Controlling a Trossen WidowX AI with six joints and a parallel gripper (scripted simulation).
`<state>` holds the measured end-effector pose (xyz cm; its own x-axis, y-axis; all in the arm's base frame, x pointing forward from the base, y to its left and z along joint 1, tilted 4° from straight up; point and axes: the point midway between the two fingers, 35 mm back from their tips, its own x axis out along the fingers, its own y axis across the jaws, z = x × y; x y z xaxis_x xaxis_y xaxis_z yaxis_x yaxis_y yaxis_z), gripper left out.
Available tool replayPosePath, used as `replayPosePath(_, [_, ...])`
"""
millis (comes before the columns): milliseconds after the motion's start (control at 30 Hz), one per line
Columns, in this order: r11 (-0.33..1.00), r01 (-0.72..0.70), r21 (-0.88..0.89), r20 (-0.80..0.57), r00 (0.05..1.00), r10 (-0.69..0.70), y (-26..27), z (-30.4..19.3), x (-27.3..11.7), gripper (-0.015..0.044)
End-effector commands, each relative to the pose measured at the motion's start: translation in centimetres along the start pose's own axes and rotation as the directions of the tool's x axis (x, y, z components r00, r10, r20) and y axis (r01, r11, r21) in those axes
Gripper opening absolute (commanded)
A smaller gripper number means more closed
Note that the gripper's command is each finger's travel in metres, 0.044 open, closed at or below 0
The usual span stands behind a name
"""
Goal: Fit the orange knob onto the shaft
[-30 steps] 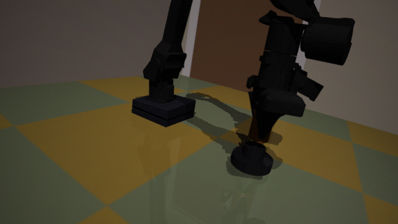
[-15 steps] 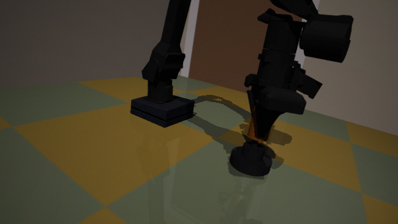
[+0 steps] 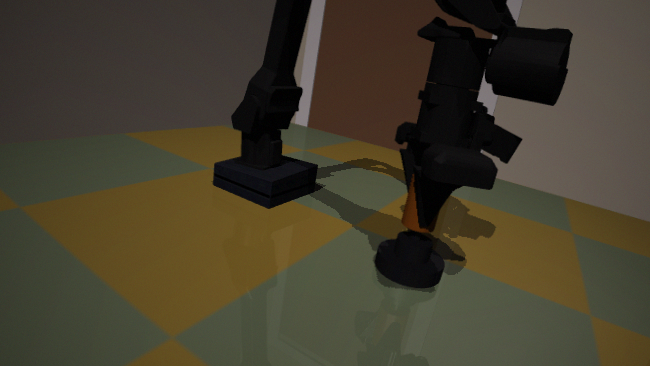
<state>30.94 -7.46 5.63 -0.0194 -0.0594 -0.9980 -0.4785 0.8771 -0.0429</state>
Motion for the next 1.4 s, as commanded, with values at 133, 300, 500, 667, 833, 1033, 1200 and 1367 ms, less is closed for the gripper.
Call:
replayPosePath(133, [1.0,0.002,-0.006,0.002,1.0,-0.002,-0.13,0.12,-0.09,0.0])
replayPosePath(300, [1.0,0.002,-0.006,0.002,1.0,-0.002,-0.34,0.25,-0.44,0.0])
replayPosePath(500, [0.998,0.003,-0.059,0.002,1.0,-0.002,-0.38,0.25,-0.18,0.0])
replayPosePath(667, [0.998,0.002,-0.059,0.002,1.0,-0.002,-0.31,0.2,-0.09,0.0])
replayPosePath(833, [0.998,0.002,-0.059,0.002,1.0,-0.002,-0.14,0.08,0.07,0.0])
replayPosePath(1033, [0.998,0.002,-0.059,0.002,1.0,-0.002,-0.13,0.08,0.24,0.0])
replayPosePath(1200, [0.998,0.002,-0.059,0.002,1.0,-0.002,-0.13,0.08,0.22,0.0])
replayPosePath(1367, [0.998,0.002,-0.07,0.002,1.0,-0.002,-0.13,0.08,0.26,0.0])
